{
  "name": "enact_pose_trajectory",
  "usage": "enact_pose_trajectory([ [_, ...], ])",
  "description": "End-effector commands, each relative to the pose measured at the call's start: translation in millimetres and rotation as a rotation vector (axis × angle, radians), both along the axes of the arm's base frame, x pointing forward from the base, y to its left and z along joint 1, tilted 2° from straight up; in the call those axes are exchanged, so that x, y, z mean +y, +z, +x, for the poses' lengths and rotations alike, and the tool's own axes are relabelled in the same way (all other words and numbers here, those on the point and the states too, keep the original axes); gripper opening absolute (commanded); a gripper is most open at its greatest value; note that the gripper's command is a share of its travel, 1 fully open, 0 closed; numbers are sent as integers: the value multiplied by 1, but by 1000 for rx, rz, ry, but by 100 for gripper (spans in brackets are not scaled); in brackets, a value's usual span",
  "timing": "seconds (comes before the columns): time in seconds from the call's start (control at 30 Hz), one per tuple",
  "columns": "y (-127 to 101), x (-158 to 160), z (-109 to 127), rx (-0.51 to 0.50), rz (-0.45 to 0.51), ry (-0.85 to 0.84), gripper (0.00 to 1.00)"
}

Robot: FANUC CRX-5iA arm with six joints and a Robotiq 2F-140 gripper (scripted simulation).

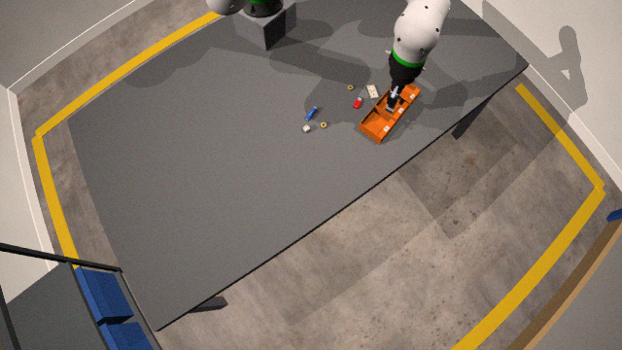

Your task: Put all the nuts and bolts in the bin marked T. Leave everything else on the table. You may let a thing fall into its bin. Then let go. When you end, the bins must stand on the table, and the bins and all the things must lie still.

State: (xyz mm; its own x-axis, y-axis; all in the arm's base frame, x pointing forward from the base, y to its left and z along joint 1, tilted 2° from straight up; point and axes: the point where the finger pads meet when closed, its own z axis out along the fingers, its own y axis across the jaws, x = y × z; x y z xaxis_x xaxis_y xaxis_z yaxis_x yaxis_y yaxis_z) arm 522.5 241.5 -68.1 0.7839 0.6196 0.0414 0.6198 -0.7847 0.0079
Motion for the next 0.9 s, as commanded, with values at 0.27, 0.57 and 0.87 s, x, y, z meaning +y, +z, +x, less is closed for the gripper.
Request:
enact_pose_trajectory([
  [0.27,0,0,0,0,0,0,5],
  [0.57,0,0,0,0,0,0,5],
  [0.87,8,0,0,0,0,0,5],
])
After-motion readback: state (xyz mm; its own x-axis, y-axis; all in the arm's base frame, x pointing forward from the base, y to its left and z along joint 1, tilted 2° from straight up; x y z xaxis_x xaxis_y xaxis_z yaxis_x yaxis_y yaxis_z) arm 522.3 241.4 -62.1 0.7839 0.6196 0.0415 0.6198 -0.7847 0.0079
